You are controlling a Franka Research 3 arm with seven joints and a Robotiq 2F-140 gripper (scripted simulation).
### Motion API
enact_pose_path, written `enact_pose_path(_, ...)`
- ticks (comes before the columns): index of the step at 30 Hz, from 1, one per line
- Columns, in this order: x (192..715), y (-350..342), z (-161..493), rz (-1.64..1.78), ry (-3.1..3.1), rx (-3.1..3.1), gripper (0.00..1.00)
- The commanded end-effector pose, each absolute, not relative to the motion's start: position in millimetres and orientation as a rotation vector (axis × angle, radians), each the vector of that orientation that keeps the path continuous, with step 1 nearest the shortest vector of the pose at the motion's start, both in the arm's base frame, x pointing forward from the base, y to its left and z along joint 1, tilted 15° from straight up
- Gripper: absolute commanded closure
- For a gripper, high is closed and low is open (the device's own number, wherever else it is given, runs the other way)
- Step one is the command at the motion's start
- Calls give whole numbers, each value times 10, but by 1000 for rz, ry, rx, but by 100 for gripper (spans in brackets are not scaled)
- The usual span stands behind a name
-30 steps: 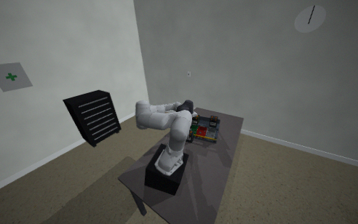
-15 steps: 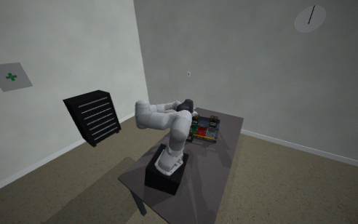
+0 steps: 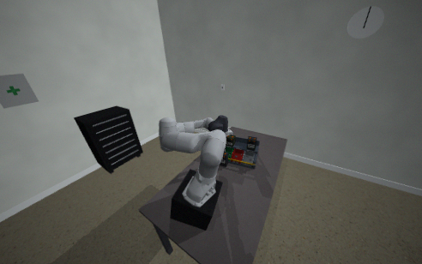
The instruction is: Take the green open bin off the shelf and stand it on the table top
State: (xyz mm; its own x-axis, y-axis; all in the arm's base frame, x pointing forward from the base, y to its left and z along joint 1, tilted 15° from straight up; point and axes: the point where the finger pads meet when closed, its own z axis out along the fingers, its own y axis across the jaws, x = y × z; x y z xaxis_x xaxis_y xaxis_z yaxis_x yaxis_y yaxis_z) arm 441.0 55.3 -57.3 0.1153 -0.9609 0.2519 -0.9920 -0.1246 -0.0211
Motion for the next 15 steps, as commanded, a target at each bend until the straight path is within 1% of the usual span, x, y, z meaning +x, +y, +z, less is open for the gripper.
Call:
enact_pose_path(1,4420,580,-504,311,-1968,2232,100)
enact_pose_path(15,4427,575,-529,311,-1968,2232,100)
